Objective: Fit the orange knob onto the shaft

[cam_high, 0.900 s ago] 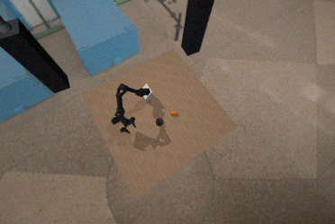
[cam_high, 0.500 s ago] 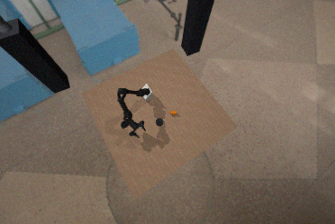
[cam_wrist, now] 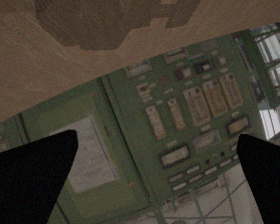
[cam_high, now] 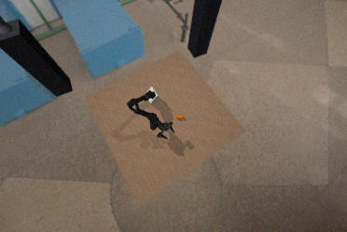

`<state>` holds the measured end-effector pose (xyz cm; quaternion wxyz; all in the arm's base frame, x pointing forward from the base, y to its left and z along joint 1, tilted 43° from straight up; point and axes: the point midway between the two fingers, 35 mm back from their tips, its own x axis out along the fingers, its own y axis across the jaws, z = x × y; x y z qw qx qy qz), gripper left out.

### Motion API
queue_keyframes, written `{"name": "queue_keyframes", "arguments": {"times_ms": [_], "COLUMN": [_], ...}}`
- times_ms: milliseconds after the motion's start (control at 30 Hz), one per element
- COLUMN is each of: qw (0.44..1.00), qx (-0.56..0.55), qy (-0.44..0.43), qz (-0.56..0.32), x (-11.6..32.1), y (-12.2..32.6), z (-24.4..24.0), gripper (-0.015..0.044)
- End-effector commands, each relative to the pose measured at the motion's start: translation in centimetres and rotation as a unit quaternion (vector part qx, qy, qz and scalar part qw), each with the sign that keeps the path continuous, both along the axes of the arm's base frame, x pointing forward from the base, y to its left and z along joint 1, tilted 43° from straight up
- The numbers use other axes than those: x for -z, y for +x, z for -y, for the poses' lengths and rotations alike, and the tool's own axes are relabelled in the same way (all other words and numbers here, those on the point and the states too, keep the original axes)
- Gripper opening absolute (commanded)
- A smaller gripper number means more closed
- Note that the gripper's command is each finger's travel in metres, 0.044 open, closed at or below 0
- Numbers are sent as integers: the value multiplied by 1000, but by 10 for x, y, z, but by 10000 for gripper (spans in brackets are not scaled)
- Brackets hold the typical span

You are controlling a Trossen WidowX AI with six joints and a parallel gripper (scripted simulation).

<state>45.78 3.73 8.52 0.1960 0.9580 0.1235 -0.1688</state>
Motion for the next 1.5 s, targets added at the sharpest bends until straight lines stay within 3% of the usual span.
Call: {"name": "queue_keyframes", "arguments": {"times_ms": [0,267,533,767,833,933,1067,1233,1333,1467], "qw": [1000,998,993,992,993,973,882,683,530,421], "qx": [21,61,94,97,83,18,-94,-253,-353,-422], "qy": [-6,-15,-2,0,-44,-228,-461,-682,-765,-796], "qz": [-11,12,72,78,72,44,-3,-64,-95,-101], "x": [42,98,127,128,134,157,183,205,210,206], "y": [-16,-83,-180,-189,-186,-174,-160,-147,-142,-132], "z": [-53,-138,-173,-174,-178,-195,-214,-228,-233,-244], "gripper": [440,440,440,440,440,440,440,440,440,440]}}
